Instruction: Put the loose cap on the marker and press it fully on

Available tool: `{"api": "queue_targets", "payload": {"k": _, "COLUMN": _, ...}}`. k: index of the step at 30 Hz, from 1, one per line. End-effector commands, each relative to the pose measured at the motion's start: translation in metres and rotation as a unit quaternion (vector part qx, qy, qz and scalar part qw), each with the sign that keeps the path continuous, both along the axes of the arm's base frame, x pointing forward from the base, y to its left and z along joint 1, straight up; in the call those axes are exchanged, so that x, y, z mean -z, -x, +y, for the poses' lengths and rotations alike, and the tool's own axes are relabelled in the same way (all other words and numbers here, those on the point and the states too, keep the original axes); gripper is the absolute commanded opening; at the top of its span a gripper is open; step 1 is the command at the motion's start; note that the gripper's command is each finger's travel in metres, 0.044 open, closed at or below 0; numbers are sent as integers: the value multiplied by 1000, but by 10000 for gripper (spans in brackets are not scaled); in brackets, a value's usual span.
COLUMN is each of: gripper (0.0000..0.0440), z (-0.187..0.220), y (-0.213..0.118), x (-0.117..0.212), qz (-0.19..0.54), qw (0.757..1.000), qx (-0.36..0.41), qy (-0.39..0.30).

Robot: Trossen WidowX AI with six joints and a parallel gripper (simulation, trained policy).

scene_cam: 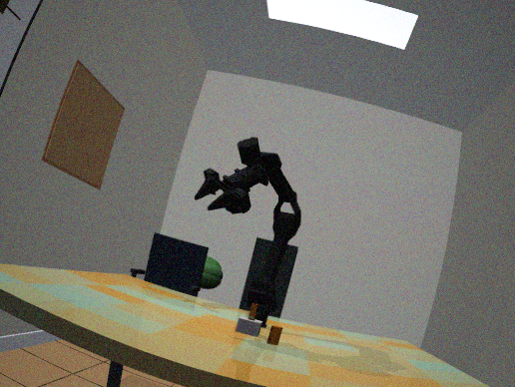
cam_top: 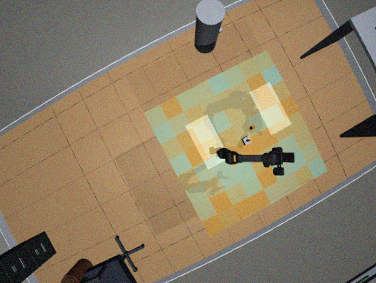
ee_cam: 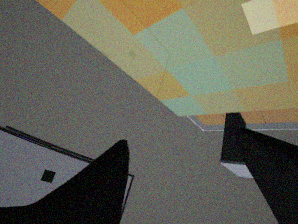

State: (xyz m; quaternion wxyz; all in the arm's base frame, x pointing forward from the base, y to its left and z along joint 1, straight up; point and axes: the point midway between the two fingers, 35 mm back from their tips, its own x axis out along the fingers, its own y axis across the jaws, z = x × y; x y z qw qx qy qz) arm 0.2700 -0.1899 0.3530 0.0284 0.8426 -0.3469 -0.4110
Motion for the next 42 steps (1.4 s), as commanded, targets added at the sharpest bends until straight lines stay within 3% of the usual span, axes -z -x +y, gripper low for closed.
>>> {"api": "queue_targets", "payload": {"k": 1, "gripper": 318, "z": 4, "y": -10, "x": 8, "qz": 5, "qw": 1000, "qx": -7, "qy": -13}}
{"api": "queue_targets", "payload": {"k": 42, "gripper": 320, "z": 80, "y": -99, "x": 108, "qz": 130, "qw": 978, "qx": -117, "qy": -110}}
